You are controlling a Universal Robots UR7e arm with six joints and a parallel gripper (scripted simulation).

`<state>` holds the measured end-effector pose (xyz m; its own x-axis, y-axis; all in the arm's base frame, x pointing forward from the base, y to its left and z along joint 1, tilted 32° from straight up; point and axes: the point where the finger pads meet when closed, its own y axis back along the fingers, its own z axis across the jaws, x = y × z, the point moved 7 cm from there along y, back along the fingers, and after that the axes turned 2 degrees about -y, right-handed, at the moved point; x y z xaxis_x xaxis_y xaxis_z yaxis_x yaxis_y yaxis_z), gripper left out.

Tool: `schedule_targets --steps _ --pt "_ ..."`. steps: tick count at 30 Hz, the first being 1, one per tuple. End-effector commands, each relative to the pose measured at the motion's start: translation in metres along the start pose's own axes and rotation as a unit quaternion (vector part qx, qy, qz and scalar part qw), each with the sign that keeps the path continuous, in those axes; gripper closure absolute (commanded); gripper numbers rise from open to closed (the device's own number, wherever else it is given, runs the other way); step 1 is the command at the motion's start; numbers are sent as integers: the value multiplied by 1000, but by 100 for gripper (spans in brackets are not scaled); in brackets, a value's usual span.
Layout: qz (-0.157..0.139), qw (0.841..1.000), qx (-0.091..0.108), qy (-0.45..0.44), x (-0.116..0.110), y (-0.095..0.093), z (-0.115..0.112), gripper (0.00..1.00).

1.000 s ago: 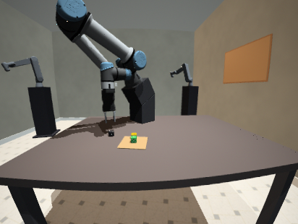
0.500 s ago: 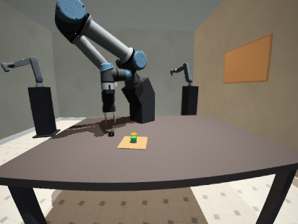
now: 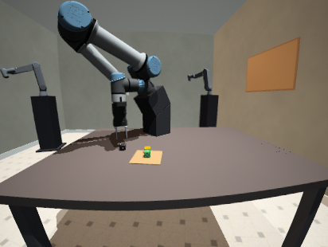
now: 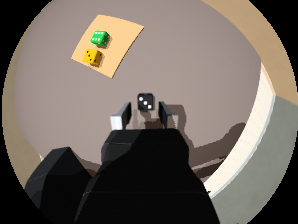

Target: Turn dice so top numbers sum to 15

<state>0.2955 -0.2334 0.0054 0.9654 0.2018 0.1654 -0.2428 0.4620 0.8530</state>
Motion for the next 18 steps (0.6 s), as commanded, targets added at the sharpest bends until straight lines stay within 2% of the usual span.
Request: schedule_targets --steps 1,18 --pt "0 1000 -1 0 0 -8 0 13" --pt "0 1000 -1 0 0 -28 0 13"
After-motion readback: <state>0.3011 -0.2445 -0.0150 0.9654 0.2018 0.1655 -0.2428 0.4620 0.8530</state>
